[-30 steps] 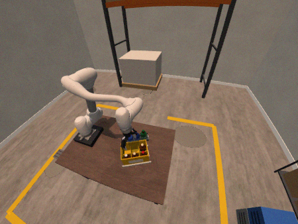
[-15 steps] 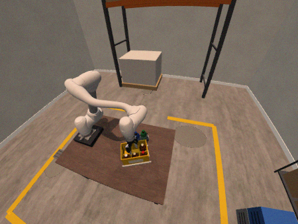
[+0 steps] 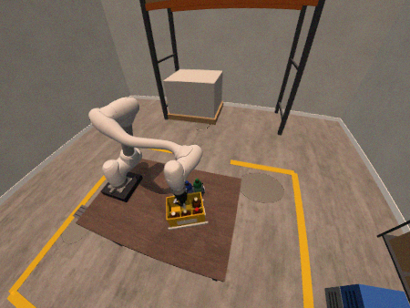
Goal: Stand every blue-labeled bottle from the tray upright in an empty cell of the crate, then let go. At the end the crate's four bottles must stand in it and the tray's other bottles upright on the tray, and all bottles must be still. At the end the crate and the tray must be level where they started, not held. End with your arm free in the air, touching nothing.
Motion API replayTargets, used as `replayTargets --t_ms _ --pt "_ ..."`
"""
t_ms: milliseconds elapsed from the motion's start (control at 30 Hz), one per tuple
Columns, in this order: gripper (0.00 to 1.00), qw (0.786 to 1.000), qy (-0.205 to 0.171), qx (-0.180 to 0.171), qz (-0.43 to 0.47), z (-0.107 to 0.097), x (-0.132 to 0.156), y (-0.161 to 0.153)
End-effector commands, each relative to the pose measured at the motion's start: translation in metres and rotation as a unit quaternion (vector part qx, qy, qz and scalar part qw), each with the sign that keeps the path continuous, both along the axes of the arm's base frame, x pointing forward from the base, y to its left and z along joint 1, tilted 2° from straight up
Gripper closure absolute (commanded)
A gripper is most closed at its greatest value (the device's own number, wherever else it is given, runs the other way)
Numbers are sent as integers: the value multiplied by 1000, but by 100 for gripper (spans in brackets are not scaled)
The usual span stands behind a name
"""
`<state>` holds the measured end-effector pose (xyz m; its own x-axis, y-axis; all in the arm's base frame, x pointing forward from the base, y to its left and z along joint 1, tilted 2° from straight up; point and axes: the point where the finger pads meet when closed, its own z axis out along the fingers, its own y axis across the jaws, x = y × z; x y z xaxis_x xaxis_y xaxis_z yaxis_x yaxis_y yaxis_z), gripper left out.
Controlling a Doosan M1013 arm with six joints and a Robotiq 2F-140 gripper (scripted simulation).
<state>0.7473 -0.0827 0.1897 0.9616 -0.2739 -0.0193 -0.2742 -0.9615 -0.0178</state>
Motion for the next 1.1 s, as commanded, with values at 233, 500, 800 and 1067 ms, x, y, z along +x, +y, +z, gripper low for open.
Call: replayTargets --t_ms 233,500,800,1067 --pt "100 1000 0 0 0 0 0 0" --pt "100 1000 -1 0 26 3 -23 90" --pt "62 999 -1 1 51 5 -68 188" --pt "62 999 -1 1 51 7 -92 247"
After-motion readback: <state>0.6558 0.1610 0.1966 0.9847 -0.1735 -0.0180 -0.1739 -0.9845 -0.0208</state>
